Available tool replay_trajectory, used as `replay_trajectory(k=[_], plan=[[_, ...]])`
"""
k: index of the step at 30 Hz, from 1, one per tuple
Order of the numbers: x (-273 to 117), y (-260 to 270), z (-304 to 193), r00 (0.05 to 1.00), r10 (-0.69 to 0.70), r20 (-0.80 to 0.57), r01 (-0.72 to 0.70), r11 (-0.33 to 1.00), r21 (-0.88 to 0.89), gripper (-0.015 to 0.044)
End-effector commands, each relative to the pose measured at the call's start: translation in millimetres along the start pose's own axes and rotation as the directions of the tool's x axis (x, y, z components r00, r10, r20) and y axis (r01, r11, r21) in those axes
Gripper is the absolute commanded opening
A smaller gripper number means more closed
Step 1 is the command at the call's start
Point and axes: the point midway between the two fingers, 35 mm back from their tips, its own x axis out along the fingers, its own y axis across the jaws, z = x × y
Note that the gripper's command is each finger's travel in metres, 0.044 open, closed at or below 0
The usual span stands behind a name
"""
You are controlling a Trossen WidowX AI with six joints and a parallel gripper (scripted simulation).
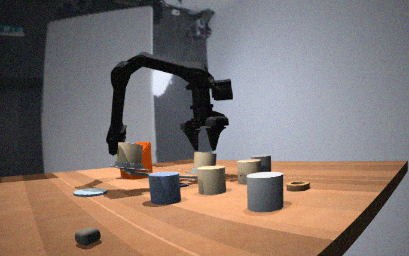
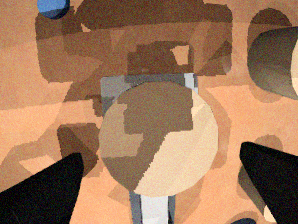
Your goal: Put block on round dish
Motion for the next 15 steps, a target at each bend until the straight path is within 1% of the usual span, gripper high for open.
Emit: replay_trajectory(k=[1, 15], plan=[[8.1, 0.0, -1.7, 1.0, 0.003, -0.008, -0.003, 1.0, -0.005, 0.044], [30.8, -0.2, -2.0, 1.0, 0.002, -0.009, -0.002, 1.0, -0.005, 0.044]])
